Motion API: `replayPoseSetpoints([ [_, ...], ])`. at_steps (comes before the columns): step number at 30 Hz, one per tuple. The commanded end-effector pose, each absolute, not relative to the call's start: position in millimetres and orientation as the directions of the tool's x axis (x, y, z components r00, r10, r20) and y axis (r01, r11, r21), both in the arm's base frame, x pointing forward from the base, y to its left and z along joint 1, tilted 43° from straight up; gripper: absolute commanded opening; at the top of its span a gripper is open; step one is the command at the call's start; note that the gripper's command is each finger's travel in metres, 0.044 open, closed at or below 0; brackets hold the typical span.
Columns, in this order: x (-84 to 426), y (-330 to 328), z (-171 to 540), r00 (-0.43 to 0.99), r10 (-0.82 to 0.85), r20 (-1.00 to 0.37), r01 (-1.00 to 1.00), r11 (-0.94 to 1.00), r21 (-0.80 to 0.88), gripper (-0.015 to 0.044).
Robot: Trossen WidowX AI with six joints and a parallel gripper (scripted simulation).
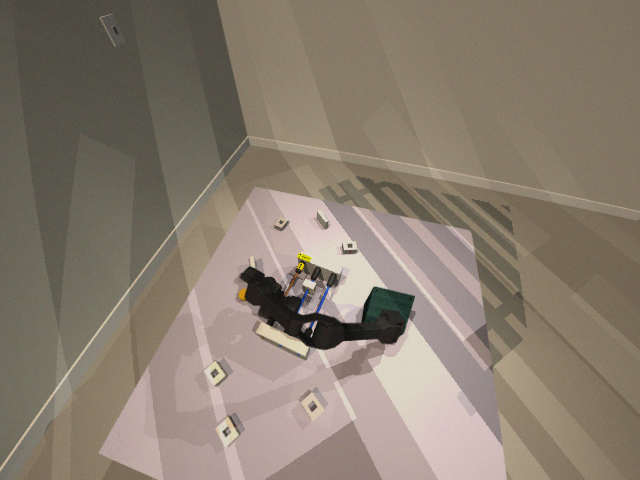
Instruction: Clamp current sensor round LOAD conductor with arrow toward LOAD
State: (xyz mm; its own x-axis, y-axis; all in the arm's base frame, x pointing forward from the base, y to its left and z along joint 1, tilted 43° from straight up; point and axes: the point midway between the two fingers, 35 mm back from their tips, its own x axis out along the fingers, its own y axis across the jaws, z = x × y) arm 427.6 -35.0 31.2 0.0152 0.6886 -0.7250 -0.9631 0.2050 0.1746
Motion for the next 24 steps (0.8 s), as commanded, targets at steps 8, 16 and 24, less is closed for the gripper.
replayPoseSetpoints([
  [8, 429.4, -27.1, 22.1, 0.018, 0.688, -0.726, -0.963, 0.207, 0.173, 0.0000],
  [16, 430.1, -30.3, 26.9, 0.018, 0.686, -0.727, -0.965, 0.202, 0.167, 0.0210],
  [24, 430.1, -30.3, 26.9, 0.018, 0.686, -0.727, -0.965, 0.202, 0.167, 0.0251],
])
